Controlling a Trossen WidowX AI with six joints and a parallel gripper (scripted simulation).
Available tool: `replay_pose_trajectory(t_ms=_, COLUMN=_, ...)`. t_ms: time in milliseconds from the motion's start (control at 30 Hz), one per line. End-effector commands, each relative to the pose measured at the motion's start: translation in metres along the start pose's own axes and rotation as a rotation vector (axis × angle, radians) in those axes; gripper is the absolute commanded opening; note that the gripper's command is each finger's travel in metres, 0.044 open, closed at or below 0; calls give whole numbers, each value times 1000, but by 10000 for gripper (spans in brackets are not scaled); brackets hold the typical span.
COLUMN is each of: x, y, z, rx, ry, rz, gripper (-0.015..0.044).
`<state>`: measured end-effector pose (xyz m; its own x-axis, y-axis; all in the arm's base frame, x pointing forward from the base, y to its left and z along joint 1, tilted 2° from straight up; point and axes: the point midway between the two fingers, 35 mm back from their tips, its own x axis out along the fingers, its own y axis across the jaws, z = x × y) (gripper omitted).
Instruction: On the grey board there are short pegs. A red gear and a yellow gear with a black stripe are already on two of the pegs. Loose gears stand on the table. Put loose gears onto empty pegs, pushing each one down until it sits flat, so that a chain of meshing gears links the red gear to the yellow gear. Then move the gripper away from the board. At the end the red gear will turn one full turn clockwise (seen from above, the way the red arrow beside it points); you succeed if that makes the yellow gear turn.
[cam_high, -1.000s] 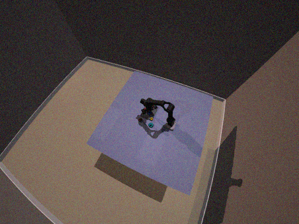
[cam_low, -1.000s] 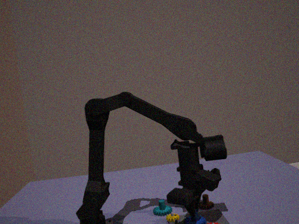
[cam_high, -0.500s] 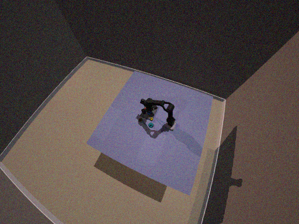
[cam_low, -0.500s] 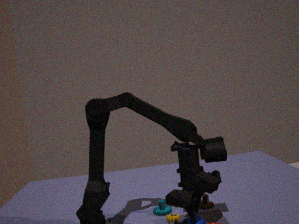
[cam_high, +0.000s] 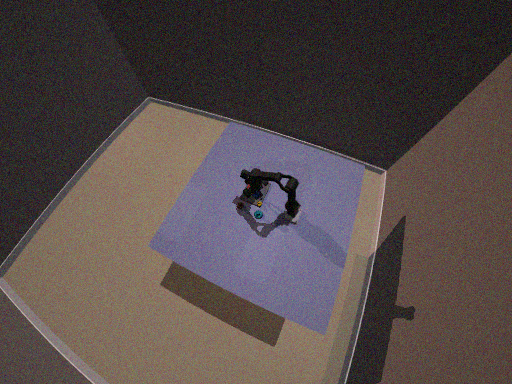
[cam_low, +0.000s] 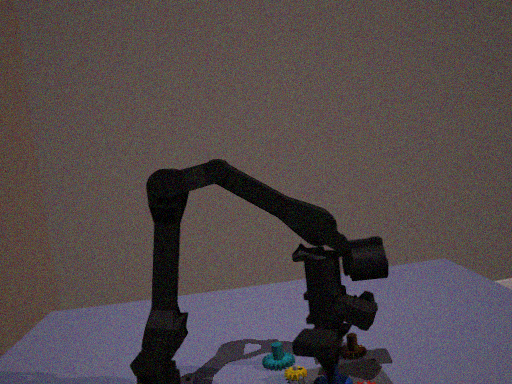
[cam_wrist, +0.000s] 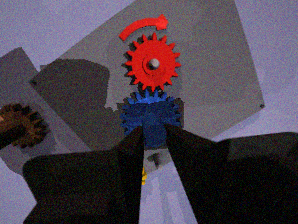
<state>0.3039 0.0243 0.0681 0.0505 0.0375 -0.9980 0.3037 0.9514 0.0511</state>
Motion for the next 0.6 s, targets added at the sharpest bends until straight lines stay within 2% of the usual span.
replay_pose_trajectory(t_ms=0, x=1, y=0, z=1, rx=-16, ry=0, rz=1, gripper=0)
replay_pose_trajectory(t_ms=267, x=2, y=1, z=0, rx=78, ry=0, rz=1, gripper=0)
replay_pose_trajectory(t_ms=433, x=-1, y=0, z=0, rx=120, ry=0, rz=1, gripper=131)
replay_pose_trajectory(t_ms=567, x=-4, y=0, z=0, rx=136, ry=0, rz=1, gripper=140)
